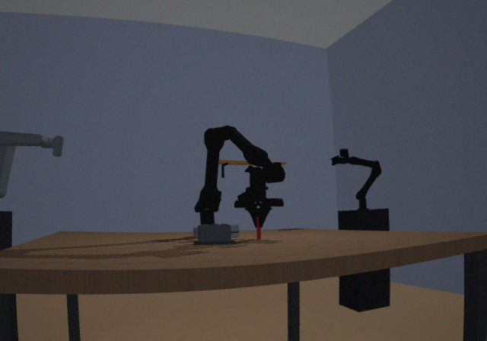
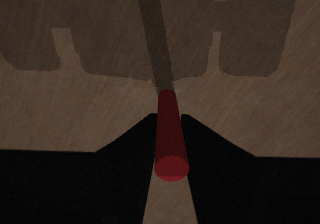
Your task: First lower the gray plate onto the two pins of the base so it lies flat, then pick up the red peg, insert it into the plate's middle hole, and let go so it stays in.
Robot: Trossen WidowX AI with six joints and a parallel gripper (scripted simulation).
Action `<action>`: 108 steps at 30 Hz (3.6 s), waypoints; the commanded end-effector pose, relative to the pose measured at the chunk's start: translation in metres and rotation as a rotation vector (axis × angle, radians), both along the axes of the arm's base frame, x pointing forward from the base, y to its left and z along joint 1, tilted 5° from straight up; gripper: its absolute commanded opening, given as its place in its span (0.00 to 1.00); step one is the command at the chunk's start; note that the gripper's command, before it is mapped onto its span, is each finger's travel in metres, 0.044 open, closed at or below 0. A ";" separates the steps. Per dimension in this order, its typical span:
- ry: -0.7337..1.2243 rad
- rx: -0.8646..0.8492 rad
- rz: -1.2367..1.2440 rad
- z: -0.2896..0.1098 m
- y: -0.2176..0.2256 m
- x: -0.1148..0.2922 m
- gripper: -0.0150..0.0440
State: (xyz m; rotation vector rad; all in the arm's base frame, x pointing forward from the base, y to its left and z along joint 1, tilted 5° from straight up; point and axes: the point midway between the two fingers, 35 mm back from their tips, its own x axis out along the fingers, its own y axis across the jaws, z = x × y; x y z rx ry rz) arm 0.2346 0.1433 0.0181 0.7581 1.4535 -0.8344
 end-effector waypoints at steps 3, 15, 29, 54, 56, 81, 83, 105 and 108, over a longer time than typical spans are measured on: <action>0.002 0.003 -0.003 0.000 0.001 0.000 0.25; 0.001 0.003 -0.003 0.025 0.003 0.004 0.25; 0.001 0.003 -0.003 0.070 0.006 0.009 0.25; 0.002 0.004 -0.020 0.075 -0.026 0.041 0.25; 0.001 0.005 -0.019 0.075 -0.030 0.044 0.25; -0.009 0.001 -0.011 0.077 -0.084 0.092 0.25; -0.010 0.000 -0.011 0.077 -0.089 0.096 0.25; -0.011 -0.009 -0.006 0.076 -0.151 0.125 0.25; -0.011 -0.010 -0.005 0.076 -0.160 0.127 0.25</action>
